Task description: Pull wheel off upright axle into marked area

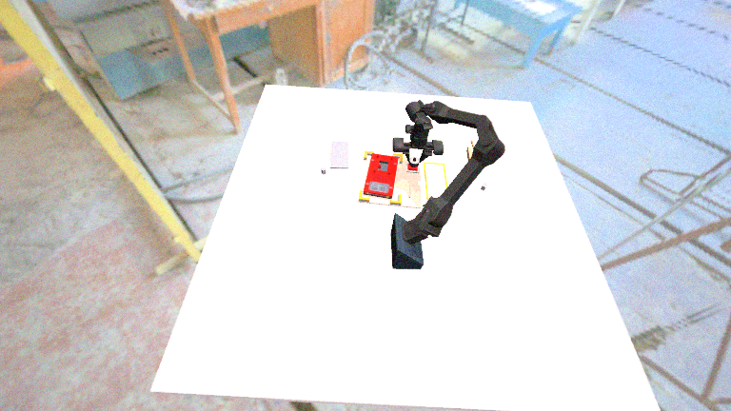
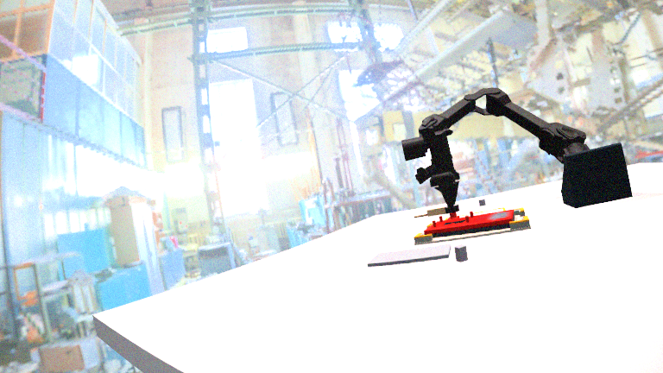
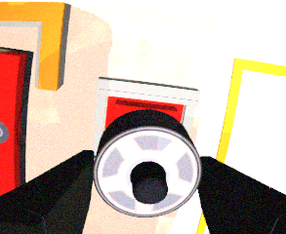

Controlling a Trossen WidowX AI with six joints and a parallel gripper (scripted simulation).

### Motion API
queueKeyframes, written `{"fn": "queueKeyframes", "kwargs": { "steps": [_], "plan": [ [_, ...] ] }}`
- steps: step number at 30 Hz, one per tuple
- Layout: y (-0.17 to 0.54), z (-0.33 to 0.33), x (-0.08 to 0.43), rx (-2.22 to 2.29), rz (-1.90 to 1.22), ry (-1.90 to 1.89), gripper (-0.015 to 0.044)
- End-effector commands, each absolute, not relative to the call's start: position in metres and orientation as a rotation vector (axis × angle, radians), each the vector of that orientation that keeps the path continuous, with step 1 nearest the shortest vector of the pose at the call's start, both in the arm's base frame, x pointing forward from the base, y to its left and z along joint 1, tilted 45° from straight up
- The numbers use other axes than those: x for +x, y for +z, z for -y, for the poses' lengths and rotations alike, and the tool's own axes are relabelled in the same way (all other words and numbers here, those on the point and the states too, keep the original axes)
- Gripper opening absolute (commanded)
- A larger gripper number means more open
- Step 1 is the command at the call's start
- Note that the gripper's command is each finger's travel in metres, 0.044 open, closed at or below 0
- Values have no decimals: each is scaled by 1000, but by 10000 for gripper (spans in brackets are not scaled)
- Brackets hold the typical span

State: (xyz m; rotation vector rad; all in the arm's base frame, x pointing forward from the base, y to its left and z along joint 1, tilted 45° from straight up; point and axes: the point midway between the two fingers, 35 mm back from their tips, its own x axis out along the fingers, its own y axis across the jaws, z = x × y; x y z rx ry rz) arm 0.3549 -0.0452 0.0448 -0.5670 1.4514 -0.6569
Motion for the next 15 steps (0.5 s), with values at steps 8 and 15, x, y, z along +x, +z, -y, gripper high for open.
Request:
{"fn": "queueKeyframes", "kwargs": {
  "steps": [8,15],
  "plan": [
    [49,40,356,-567,-1447,-653,0],
    [50,38,356,-567,-1447,-653,0]
  ]
}}
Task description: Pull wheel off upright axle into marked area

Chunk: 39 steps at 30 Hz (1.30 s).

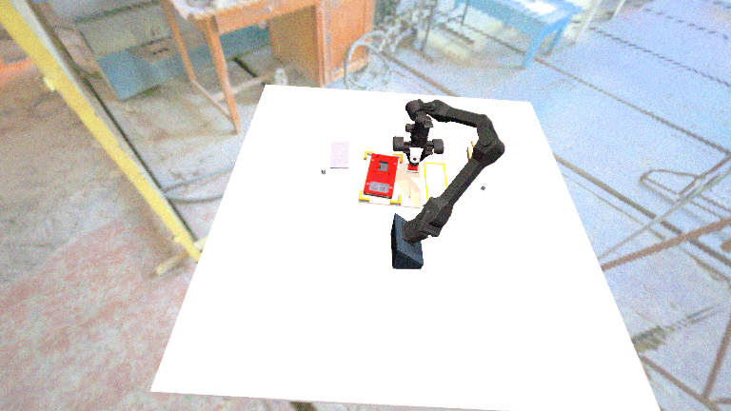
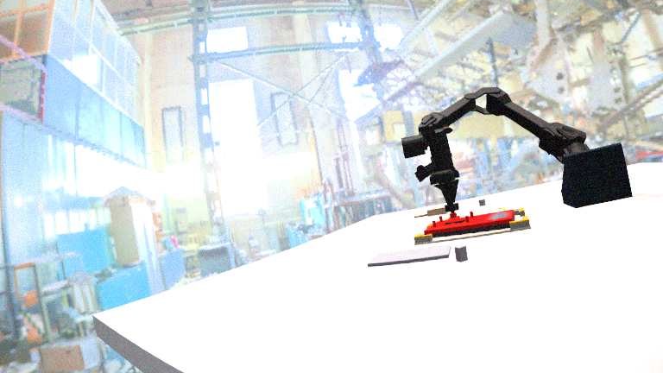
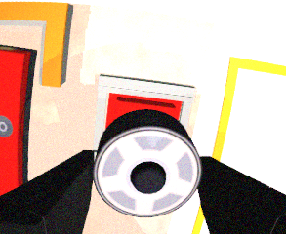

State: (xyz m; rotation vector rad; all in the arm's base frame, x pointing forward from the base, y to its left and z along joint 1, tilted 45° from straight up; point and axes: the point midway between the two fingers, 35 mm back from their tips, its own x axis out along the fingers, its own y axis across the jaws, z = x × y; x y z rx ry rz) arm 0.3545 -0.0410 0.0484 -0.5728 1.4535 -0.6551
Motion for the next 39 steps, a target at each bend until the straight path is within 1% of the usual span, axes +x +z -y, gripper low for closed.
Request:
{"fn": "queueKeyframes", "kwargs": {
  "steps": [1,39],
  "plan": [
    [50,38,356,-567,-1447,-653,0],
    [59,29,356,-570,-1448,-653,0]
  ]
}}
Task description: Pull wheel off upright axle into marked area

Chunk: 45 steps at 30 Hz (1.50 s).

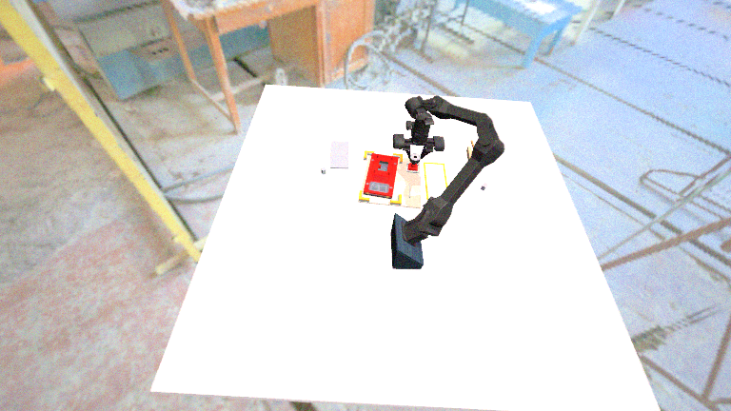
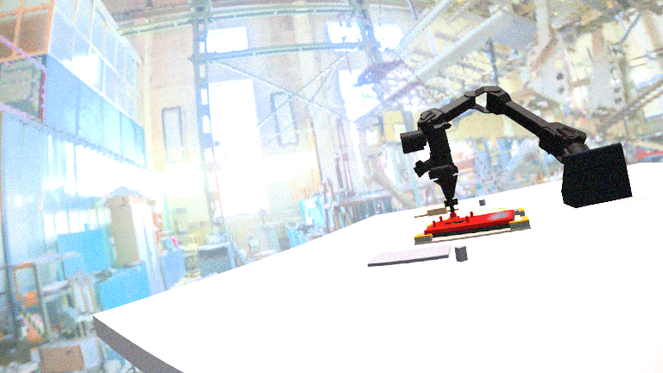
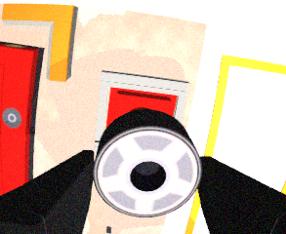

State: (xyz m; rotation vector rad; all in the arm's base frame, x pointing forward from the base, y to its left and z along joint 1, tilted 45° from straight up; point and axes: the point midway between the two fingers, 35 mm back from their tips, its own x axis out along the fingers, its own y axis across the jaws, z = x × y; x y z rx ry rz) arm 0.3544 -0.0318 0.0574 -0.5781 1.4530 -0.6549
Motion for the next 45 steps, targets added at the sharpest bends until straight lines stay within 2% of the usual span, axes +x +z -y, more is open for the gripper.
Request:
{"fn": "queueKeyframes", "kwargs": {
  "steps": [1,45],
  "plan": [
    [59,28,356,-570,-1448,-653,0],
    [89,7,352,-582,-1448,-651,0]
  ]
}}
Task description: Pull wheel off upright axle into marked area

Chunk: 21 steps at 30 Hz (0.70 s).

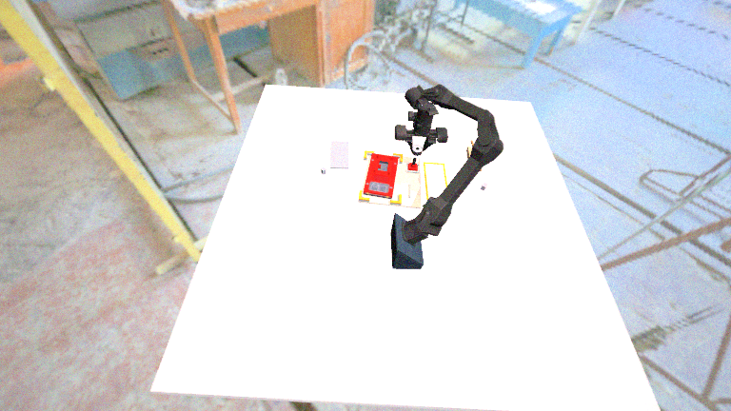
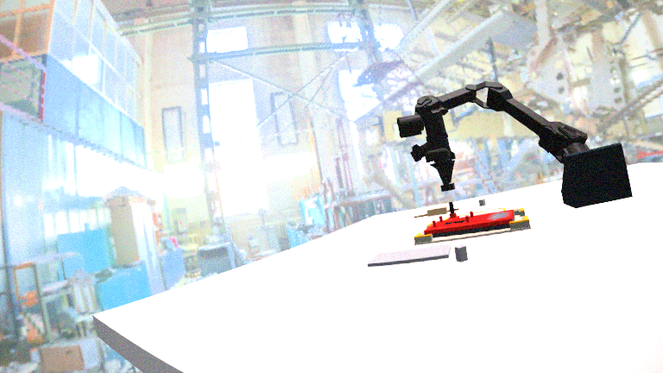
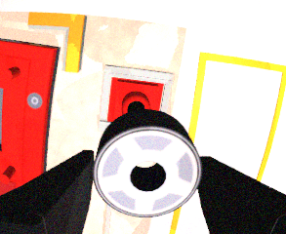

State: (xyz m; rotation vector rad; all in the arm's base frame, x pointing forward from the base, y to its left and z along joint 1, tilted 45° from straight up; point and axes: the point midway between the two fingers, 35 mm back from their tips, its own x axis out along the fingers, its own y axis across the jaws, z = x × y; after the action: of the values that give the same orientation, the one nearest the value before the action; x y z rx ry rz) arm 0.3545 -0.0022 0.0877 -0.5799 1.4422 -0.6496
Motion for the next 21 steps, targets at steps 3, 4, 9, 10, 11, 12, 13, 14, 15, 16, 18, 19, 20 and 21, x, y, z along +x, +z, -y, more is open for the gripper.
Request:
{"fn": "queueKeyframes", "kwargs": {
  "steps": [3,4,9,10,11,12,13,14,15,16,18,19,20,21],
  "plan": [
    [97,13,347,-581,-1449,-651,0],
    [100,15,345,-580,-1449,-651,0],
    [113,25,335,-579,-1449,-651,0],
    [115,27,333,-579,-1449,-651,0],
    [118,29,331,-579,-1450,-651,0],
    [120,31,329,-578,-1450,-651,0],
    [123,33,327,-578,-1450,-651,0],
    [125,35,324,-578,-1450,-651,0],
    [127,37,322,-578,-1450,-651,0],
    [129,39,320,-578,-1450,-651,0],
    [134,43,315,-578,-1450,-652,0],
    [136,45,313,-577,-1450,-652,0],
    [138,47,311,-577,-1450,-652,0],
    [140,48,308,-577,-1450,-652,0]
  ]
}}
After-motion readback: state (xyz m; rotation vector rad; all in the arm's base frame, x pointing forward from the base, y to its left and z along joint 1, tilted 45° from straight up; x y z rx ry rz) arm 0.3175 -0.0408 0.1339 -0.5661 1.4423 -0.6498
